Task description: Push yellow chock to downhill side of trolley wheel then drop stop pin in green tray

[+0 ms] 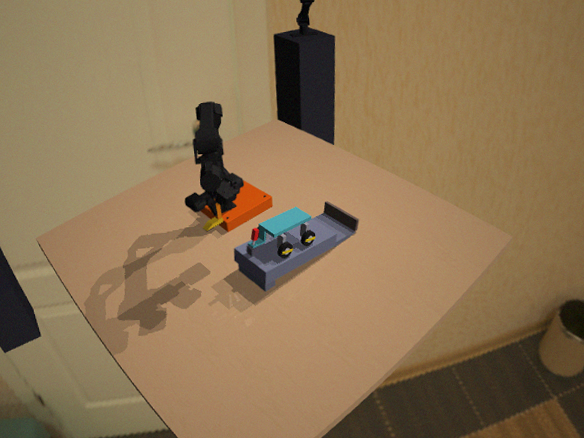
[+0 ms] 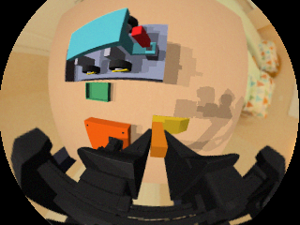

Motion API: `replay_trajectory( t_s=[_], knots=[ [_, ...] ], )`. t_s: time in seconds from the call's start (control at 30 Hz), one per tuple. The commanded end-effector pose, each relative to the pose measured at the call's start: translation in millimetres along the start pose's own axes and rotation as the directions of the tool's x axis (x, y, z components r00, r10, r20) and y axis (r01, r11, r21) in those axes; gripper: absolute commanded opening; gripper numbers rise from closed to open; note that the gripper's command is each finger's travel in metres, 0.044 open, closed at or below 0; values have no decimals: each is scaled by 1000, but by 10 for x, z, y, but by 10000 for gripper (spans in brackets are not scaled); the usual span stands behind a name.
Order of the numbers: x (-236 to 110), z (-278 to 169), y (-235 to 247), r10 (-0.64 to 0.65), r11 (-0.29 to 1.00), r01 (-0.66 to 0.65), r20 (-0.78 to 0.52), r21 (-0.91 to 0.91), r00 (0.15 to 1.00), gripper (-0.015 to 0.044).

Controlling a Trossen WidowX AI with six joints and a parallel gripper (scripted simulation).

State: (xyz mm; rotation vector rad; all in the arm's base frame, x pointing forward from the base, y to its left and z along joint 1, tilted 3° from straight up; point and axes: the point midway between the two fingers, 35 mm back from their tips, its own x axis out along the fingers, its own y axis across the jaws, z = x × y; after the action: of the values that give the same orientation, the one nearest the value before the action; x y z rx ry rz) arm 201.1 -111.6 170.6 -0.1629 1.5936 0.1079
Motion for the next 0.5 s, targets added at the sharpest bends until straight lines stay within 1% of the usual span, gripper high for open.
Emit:
replay_trajectory(
  t_s=[0.0,0.47],
  knots=[
    [17,24,120,5,1000,-5,-4,16,1000,0],
    [4,202,576,9,1000,-9,-2,28,1000,0]
  ],
)
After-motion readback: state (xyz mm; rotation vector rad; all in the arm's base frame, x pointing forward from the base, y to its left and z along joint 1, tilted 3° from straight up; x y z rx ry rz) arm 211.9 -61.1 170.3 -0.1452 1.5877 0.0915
